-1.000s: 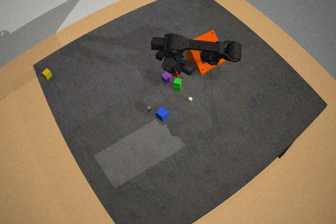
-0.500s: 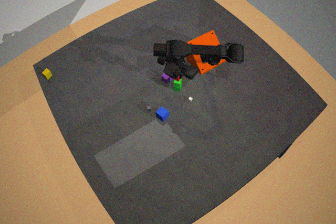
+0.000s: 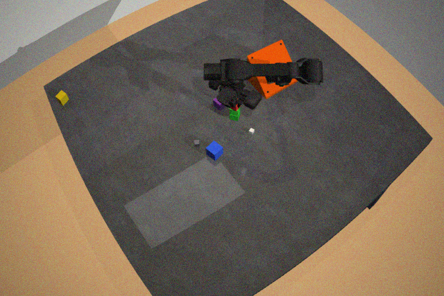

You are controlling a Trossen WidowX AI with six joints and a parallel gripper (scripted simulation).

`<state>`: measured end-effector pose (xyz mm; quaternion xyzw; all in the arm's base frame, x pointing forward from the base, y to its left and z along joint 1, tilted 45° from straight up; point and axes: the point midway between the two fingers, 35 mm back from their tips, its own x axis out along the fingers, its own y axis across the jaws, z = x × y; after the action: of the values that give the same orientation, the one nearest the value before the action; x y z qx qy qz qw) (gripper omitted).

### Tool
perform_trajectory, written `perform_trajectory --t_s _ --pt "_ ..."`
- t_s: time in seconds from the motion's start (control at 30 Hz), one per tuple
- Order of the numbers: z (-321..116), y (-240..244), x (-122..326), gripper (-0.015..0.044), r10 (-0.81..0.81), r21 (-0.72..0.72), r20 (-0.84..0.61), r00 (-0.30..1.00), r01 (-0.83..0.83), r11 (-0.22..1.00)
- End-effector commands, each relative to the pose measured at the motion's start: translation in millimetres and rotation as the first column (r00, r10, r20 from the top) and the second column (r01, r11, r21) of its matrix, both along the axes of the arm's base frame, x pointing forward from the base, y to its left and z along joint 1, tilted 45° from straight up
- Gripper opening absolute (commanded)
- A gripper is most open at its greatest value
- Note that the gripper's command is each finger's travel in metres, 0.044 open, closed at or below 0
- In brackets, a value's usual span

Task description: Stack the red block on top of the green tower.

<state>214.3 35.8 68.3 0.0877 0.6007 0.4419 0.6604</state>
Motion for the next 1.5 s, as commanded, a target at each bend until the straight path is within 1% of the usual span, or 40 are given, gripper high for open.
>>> perform_trajectory --t_s 0.0,0.53,1.1,1.47 --pt "0.1 1.0 -0.4 0.0 -0.004 0.003 0.001 1.0 0.004 1.0" --pt "1.1 -0.2 0.0 0.0 -0.004 0.003 0.001 1.0 0.004 1.0" --pt "-0.6 0.5 -0.8 0.044 -0.001 0.0 -0.001 1.0 0.001 1.0" --pt "-0.6 0.5 -0.8 0.044 -0.001 0.0 -0.001 1.0 0.001 1.0"
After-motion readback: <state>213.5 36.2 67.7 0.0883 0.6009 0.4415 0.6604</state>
